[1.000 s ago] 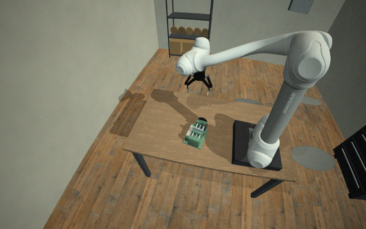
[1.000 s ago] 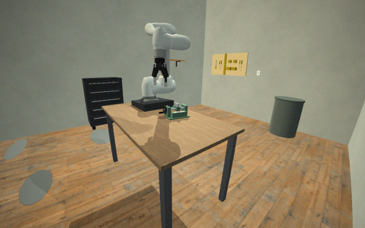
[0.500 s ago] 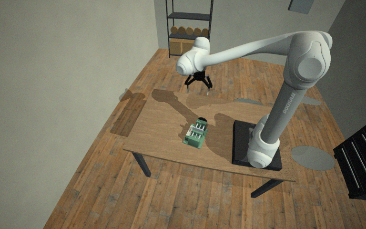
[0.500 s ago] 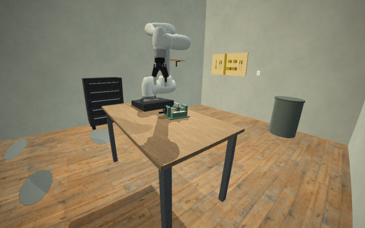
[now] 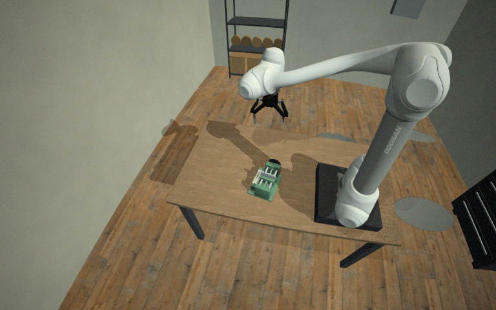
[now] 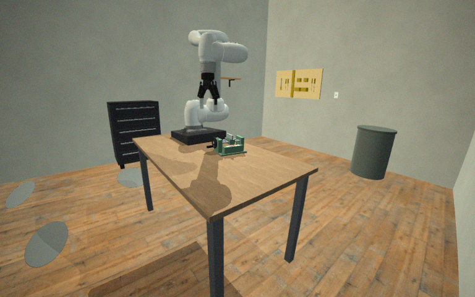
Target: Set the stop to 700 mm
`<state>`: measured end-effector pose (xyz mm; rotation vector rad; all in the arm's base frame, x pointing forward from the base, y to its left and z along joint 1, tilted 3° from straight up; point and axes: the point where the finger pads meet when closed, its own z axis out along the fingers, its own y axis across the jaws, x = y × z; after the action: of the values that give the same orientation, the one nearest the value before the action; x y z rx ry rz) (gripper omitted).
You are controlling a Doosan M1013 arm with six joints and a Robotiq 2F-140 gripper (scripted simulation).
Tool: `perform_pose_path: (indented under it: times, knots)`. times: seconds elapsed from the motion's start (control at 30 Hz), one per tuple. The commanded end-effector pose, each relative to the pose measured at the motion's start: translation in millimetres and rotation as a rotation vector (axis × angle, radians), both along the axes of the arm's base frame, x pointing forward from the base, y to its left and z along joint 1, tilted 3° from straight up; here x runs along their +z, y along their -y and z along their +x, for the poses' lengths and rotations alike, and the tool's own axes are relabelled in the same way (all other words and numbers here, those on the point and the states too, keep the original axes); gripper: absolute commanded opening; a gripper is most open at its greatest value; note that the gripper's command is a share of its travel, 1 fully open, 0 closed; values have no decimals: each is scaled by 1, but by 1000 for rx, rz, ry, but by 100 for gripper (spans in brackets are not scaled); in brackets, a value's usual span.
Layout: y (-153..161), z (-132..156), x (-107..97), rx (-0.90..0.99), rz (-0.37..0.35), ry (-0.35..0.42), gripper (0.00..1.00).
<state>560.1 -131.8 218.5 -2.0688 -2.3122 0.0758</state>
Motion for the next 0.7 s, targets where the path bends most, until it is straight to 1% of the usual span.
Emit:
perform_pose_path:
  times: [0.0,0.47,0.57,0.67]
  knots:
    - [0,0,2,0,0,0,100]
    - [0,0,4,12,1,0,100]
    - [-1,-1,2,61,4,-1,100]
    - [-3,-4,-1,160,10,-2,100]
